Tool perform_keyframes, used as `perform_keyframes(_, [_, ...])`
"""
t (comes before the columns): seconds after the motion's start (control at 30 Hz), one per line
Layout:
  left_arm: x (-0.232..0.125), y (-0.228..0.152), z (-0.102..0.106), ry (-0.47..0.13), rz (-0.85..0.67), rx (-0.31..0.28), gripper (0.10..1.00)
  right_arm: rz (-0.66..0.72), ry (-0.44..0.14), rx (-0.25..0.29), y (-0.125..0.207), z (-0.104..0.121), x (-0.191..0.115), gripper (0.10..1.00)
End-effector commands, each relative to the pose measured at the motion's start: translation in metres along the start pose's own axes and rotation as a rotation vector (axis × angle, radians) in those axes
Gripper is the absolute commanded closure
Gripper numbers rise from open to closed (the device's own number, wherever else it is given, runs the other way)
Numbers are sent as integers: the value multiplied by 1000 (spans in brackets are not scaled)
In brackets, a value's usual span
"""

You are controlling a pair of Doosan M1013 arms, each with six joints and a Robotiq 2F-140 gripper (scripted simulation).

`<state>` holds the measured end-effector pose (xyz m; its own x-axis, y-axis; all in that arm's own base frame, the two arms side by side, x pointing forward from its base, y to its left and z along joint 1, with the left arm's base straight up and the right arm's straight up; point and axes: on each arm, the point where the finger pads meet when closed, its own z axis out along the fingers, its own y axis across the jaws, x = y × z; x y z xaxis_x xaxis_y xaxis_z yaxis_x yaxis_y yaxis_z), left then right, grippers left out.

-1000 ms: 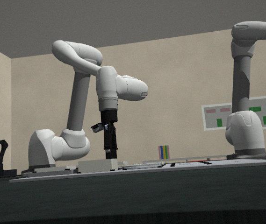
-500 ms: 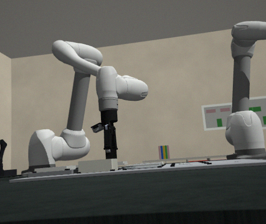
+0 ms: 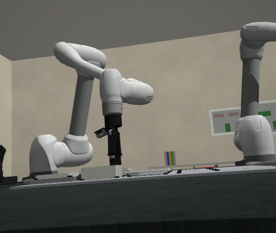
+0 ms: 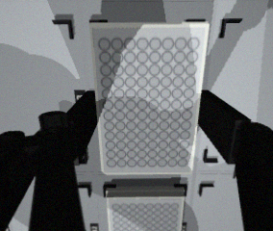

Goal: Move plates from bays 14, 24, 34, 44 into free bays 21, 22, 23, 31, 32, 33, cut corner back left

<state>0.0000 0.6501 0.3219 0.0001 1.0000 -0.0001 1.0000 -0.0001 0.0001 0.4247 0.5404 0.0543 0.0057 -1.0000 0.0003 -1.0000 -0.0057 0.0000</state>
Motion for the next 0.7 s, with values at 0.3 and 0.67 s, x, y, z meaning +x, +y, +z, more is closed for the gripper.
perform_keyframes(0.3, [0,0,-1,2,0,0,98,0,-1,1,0,2,0,999])
perform_keyframes(0.67, [0,0,-1,2,0,0,98,0,-1,1,0,5,0,999])
